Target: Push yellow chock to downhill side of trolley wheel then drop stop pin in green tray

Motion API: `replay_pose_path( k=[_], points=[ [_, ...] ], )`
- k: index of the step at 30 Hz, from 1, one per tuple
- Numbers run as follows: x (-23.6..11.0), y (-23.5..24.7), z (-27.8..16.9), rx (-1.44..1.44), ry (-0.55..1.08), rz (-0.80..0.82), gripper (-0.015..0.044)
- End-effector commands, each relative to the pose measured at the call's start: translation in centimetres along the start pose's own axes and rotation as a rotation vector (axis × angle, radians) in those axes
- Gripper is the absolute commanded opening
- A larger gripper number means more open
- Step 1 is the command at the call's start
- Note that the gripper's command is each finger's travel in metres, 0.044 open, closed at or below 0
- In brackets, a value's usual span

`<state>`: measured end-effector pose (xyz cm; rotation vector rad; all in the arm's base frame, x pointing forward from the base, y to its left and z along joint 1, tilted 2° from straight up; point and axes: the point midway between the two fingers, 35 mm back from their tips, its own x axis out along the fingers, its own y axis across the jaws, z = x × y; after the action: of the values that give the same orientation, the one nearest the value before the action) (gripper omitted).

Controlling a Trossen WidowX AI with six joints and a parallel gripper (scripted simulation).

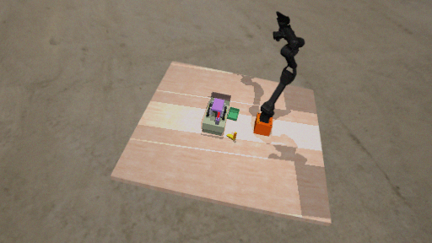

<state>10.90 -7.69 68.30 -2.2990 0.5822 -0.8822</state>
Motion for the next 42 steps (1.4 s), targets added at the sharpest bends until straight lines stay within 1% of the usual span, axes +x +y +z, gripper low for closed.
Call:
replay_pose_path(
  k=[1, 3, 8, 15, 19, 22, 27, 33, 36, 38, 40, 42],
  points=[
    [0.0, -0.2, 0.1, -0.019, 0.001, -0.006, 0.0374],
    [-0.3, -1.9, 1.2, -0.166, 0.013, -0.052, 0.0321],
    [-2.0, -7.8, 6.7, -0.714, 0.072, -0.240, 0.0190],
    [-5.7, -13.7, 17.4, -1.437, 0.197, -0.553, 0.0190],
    [-8.5, -15.1, 24.5, -1.813, 0.298, -0.770, 0.0190],
    [-11.0, -15.0, 30.1, -2.068, 0.392, -0.957, 0.0190],
    [-15.5, -12.6, 39.0, -2.418, 0.592, -1.328, 0.0190],
    [-20.9, -6.3, 47.6, -2.652, 0.899, -1.869, 0.0190],
    [-23.5, -2.2, 50.8, -2.655, 1.081, -2.183, 0.0190],
    [-25.3, 0.8, 52.4, -2.596, 1.216, -2.408, 0.0190],
    [-27.2, 3.9, 53.6, -2.482, 1.359, -2.640, 0.0190],
    [-29.0, 7.1, 54.3, -2.307, 1.505, -2.871, 0.0190]
  ],
)
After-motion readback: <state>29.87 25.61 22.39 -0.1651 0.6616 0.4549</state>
